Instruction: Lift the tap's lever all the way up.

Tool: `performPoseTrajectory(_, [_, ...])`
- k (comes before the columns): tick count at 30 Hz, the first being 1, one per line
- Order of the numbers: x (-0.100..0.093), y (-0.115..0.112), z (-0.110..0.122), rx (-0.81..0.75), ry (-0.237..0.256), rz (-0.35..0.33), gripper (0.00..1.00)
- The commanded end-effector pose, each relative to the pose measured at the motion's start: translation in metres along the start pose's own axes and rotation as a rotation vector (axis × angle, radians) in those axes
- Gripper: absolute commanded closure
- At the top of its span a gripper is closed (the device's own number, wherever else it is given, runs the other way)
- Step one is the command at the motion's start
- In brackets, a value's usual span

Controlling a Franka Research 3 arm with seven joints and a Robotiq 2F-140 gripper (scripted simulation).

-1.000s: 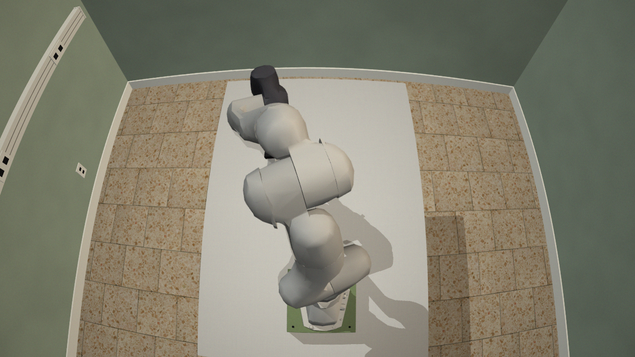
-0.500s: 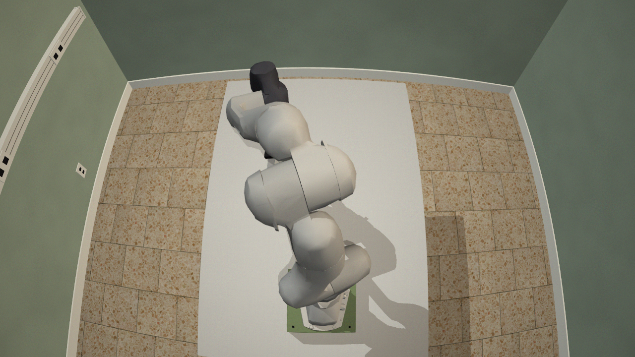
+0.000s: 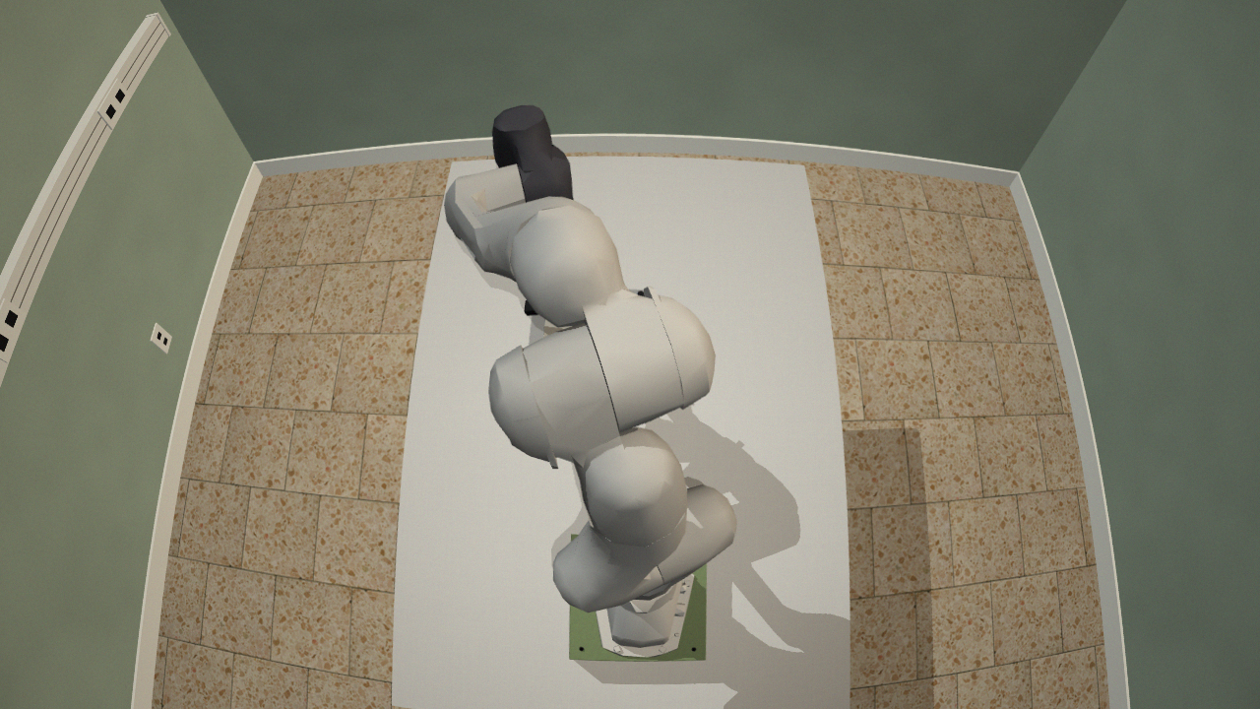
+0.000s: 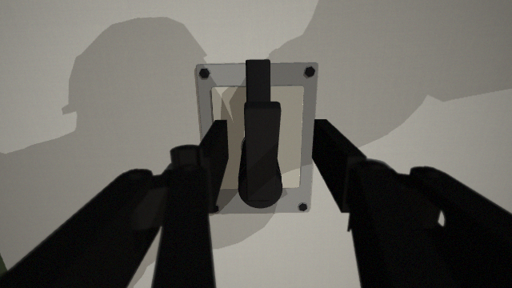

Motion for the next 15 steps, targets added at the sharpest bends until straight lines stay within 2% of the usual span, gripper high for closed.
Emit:
performPoseTrajectory(1, [-0.0072, -0.0023, -0.0032, 0.004, 0.013, -0.009, 0.56])
performPoseTrajectory(15, [-0.0157, -0.0022, -0.0031, 0.004, 0.013, -0.009, 0.56])
Point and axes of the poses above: the point where the finger pads meet when closed, its own x axis out along the fingers, its own z axis across the jaws, y = z × x, the point moved 6 cm from there along -x, back along the fingers
